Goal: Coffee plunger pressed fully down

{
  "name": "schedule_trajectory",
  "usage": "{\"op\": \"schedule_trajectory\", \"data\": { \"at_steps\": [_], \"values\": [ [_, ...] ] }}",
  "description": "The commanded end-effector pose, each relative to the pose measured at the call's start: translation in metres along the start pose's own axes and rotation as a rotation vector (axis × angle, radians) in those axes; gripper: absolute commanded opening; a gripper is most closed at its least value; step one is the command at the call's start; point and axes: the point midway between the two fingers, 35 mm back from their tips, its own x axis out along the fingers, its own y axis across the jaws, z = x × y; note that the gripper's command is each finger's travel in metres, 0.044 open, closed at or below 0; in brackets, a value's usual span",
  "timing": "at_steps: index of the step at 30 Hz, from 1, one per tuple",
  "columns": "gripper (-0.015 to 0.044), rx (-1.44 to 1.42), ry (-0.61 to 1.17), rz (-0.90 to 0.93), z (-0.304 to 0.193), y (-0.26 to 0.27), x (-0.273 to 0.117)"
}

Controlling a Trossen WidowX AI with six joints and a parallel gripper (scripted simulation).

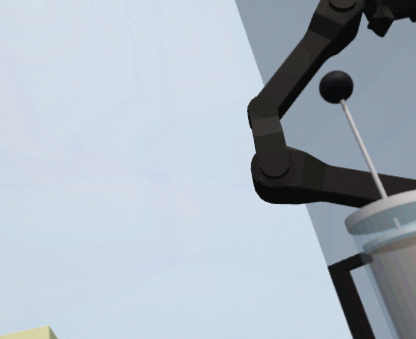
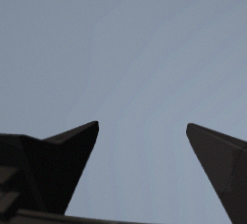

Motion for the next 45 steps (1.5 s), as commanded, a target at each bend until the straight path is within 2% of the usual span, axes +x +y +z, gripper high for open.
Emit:
{"op": "schedule_trajectory", "data": {
  "at_steps": [1, 2, 14, 21, 34, 45],
  "values": [
    [0.0426, -0.005, -0.007, -0.003, 0.001, -0.001, 0.0],
    [0.044, -0.011, -0.018, -0.01, 0.003, -0.002, 0.002],
    [0.044, -0.049, -0.185, -0.118, 0.037, -0.024, 0.026],
    [0.044, -0.229, -0.432, -0.26, 0.082, -0.041, 0.011],
    [0.044, -0.469, -0.854, -0.648, 0.153, -0.068, -0.058],
    [0.044, -0.526, -1.132, -1.046, 0.175, -0.084, -0.142]
  ]
}}
